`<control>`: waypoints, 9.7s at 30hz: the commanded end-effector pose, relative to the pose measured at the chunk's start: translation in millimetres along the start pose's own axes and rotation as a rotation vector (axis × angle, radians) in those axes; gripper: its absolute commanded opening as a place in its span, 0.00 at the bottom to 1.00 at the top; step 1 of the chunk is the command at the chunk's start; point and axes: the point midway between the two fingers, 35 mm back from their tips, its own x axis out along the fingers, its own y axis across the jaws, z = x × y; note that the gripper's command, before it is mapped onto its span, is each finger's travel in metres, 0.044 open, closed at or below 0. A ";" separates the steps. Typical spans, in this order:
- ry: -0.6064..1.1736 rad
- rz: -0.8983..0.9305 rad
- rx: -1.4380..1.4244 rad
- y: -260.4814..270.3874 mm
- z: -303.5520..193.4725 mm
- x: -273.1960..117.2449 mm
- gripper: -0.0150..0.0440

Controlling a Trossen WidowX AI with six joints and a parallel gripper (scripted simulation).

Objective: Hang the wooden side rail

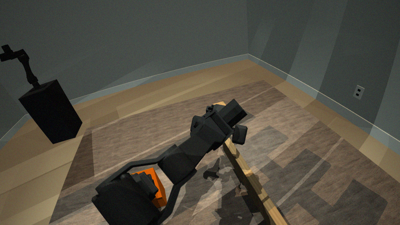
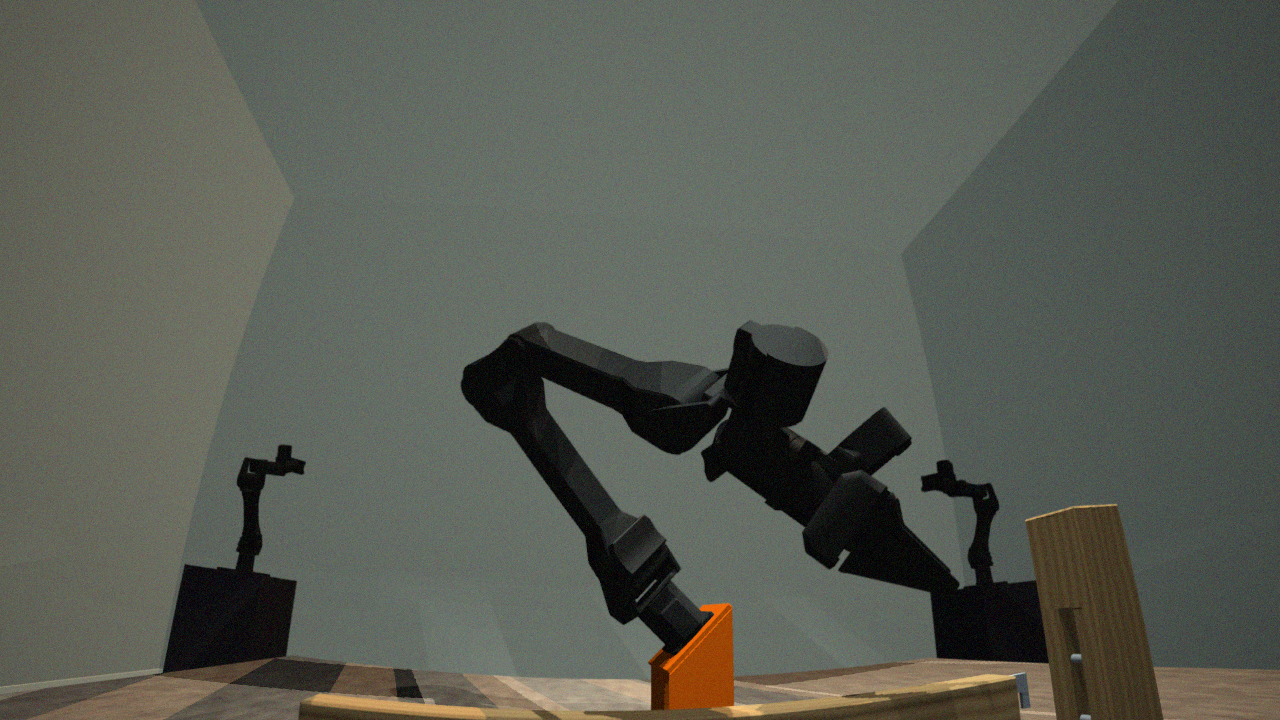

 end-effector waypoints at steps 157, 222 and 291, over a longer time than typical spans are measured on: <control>0.189 -1.083 2.236 -76.3 -84.5 46.2 0.25; 0.189 -1.083 2.237 -82.6 -77.3 46.0 0.25; 0.189 -1.082 2.237 -80.9 -68.7 38.6 0.25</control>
